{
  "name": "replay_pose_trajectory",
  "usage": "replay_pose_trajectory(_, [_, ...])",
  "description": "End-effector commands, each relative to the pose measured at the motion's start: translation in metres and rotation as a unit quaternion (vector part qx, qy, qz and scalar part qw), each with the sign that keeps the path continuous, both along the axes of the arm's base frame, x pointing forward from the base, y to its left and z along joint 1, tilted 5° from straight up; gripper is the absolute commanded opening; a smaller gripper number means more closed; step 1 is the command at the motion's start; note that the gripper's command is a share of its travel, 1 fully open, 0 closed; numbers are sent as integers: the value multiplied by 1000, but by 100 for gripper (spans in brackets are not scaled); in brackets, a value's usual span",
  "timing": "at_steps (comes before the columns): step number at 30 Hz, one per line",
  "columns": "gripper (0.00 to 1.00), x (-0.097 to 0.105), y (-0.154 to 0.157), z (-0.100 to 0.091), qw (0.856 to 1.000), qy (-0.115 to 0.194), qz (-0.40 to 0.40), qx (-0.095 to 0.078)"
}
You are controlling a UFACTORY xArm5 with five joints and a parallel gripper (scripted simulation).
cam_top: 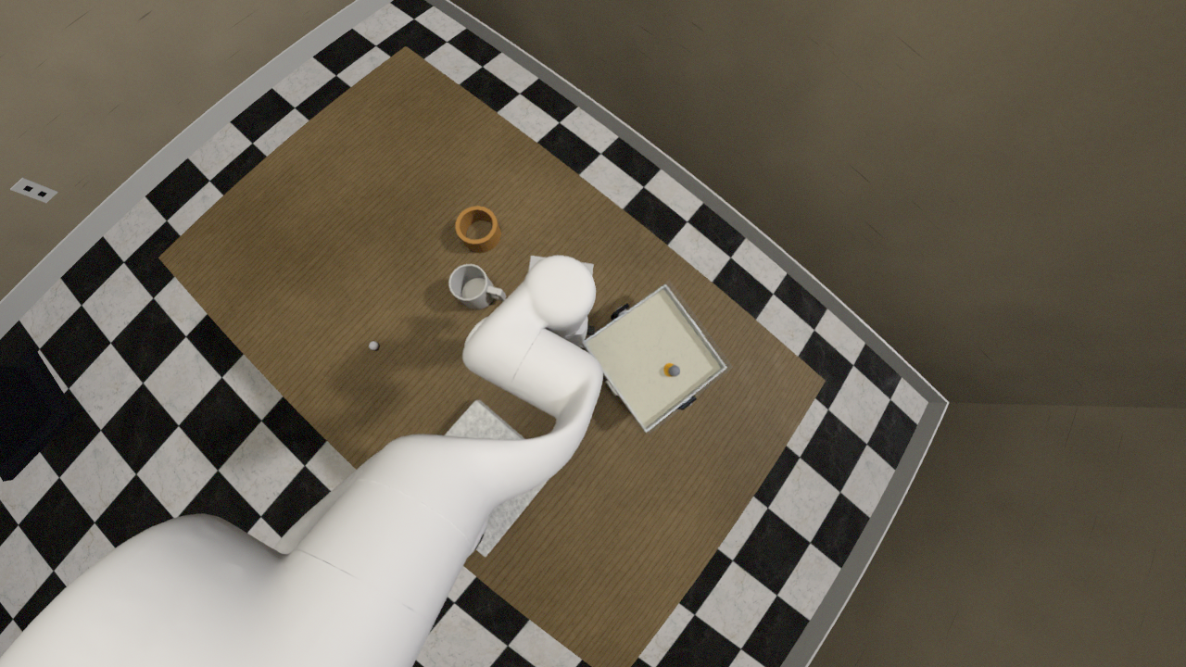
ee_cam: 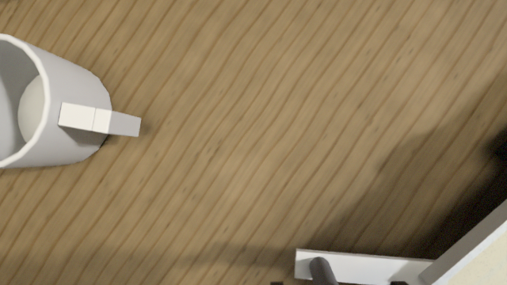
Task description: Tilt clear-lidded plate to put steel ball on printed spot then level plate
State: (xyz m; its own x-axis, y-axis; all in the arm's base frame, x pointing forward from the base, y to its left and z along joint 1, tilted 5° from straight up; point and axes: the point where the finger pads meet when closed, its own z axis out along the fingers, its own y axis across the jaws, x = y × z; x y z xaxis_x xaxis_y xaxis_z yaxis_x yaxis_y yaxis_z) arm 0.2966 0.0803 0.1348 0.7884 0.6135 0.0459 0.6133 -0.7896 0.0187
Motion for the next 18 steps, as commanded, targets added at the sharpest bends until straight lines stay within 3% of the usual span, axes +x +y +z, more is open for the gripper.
replay_pose_trajectory(1, [0, 3, 0, 2, 1000, -3, -1, 1])
replay_pose_trajectory(18, [0, 2, 0, 2, 1000, -3, 1, 1])
